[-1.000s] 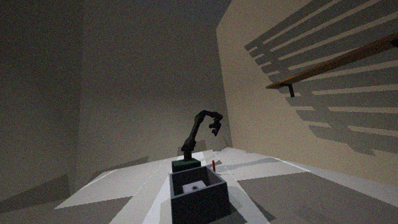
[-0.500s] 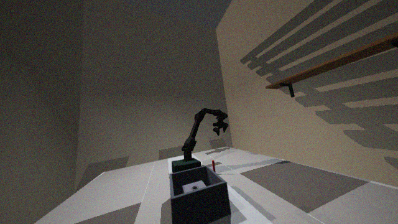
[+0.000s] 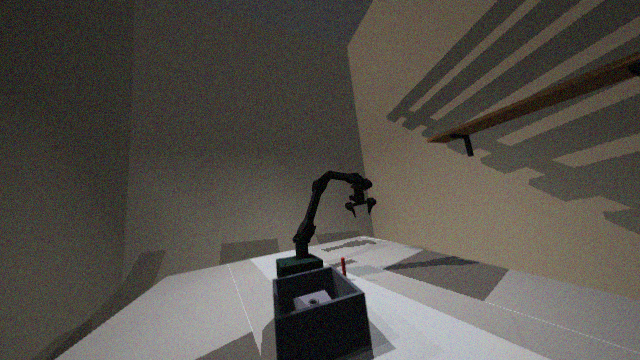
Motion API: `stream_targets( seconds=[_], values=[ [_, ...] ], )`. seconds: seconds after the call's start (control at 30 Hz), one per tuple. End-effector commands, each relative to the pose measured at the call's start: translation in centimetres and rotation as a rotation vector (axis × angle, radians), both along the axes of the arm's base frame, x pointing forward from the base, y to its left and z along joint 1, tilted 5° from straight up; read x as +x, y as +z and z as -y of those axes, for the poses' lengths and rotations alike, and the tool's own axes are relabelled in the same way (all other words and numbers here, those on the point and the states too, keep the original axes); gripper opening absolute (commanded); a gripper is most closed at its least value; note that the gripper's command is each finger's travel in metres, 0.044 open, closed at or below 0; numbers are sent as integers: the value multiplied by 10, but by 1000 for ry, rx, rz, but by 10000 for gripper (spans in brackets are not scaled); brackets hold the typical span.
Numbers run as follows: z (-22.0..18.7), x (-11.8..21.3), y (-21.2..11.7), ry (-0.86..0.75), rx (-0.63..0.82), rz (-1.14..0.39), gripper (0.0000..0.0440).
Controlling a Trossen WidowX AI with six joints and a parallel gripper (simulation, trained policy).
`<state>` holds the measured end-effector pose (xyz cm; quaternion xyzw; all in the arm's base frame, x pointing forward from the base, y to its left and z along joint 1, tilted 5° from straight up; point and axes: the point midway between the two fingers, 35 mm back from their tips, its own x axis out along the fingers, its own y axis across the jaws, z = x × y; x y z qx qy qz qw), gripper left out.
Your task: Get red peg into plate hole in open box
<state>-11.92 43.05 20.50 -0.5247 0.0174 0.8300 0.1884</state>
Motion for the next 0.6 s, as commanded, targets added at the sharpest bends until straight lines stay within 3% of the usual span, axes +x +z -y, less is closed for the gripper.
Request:
stream_targets(
  seconds=[0.0, 0.57],
  values=[
    [4, 14, 1, -95, -34, -8, 440],
    [27, 93, -5, -650, -234, -70, 440]
  ],
)
